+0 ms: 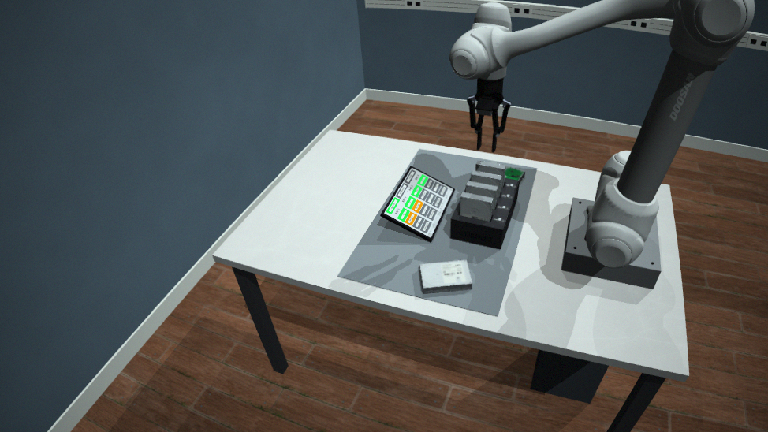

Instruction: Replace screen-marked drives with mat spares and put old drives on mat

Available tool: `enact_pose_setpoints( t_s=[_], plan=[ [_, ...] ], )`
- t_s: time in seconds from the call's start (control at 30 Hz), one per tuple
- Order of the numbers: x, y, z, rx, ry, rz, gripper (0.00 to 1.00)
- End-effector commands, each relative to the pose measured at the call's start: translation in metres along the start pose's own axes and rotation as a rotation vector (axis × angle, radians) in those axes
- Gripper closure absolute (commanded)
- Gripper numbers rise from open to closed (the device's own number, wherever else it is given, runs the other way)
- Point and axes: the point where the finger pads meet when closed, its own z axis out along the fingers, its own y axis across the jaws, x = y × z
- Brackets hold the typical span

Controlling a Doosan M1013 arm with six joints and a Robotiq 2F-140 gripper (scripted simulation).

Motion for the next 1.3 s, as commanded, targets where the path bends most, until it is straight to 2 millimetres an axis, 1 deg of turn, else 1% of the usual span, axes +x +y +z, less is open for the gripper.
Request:
enact_pose_setpoints(
  t_s=[0.0,0.93,1.1,1.27],
  plan=[
    [0.0,0.0,-0.001,-0.001,0.0,0.0,0.9],
    [0.001,0.001,0.0,-0.001,0.0,-0.019,0.9],
    [0.005,0.004,0.001,-0.001,0.0,-0.104,0.9],
    [0.015,0.009,0.003,-0.001,0.0,-0.29,0.9]
  ],
)
